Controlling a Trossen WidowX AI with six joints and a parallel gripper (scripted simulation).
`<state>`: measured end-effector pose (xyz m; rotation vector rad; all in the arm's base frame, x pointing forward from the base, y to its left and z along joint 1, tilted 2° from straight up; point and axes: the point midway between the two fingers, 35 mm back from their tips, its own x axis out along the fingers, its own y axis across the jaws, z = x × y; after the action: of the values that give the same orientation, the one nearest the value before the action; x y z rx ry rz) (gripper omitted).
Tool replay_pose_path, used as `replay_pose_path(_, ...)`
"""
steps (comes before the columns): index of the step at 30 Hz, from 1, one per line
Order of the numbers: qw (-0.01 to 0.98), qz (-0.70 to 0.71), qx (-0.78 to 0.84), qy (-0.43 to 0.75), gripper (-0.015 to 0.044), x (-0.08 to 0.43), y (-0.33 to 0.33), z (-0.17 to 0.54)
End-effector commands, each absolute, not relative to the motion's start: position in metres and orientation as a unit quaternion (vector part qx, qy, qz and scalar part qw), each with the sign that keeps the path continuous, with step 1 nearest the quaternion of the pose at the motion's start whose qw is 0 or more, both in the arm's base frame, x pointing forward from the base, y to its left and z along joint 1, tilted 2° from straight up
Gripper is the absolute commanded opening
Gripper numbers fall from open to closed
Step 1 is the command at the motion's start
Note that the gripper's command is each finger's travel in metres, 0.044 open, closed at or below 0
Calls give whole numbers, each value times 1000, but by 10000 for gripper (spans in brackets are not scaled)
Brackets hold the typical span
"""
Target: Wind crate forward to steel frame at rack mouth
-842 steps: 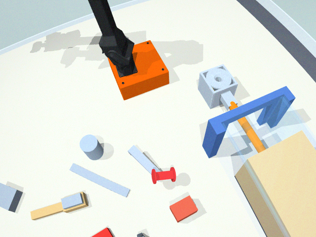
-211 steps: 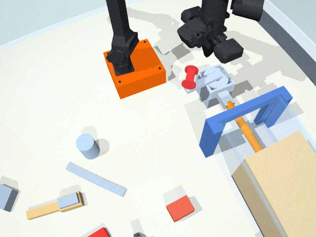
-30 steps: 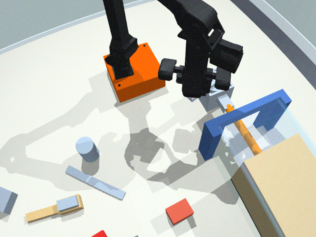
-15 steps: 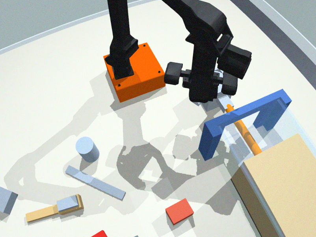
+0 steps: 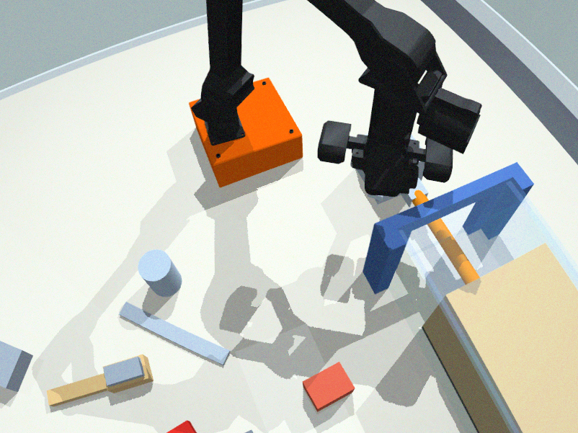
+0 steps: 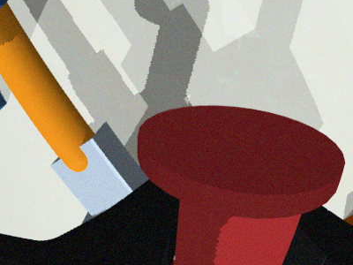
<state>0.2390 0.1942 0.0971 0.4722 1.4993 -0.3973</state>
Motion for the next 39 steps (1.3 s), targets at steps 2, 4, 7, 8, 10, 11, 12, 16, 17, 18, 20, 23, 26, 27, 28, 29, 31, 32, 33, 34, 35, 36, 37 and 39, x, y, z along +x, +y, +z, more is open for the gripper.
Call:
replay_pose_path(2,689,-174,214,671,0,245,205,97)
replay_pose_path(4,689,-173,214,670,0,247,207,97)
replay_pose_path(7,689,-173,215,670,0,250,212,97)
replay_pose_path(8,689,-173,215,670,0,250,213,98)
replay_pose_path(10,689,-173,215,670,0,252,215,98)
replay_pose_path(11,689,-173,215,670,0,253,217,98)
replay_pose_path(12,689,-173,215,670,0,253,218,98)
replay_pose_path(16,689,-173,215,670,0,256,224,99)
replay_pose_path(17,689,-173,215,670,0,257,226,99)
replay_pose_path(18,689,-173,215,670,0,257,227,99)
replay_pose_path(20,689,-173,215,670,0,258,230,99)
replay_pose_path(23,689,-172,215,670,0,259,235,100)
replay_pose_path(26,689,-172,216,670,0,261,239,100)
replay_pose_path(27,689,-172,216,670,0,261,241,100)
replay_pose_path(28,689,-172,216,670,0,261,243,100)
replay_pose_path(29,689,-172,216,670,0,262,245,100)
replay_pose_path(31,689,-172,216,670,0,262,248,101)
replay_pose_path(32,689,-172,216,670,0,262,249,101)
replay_pose_path(33,689,-172,216,670,0,262,251,101)
replay_pose_path(34,689,-172,216,670,0,262,252,101)
replay_pose_path(35,689,-172,216,670,0,263,254,101)
replay_pose_path(36,689,-172,216,670,0,263,255,101)
replay_pose_path(37,689,-172,216,670,0,263,257,101)
replay_pose_path(39,689,-172,216,671,0,263,260,101)
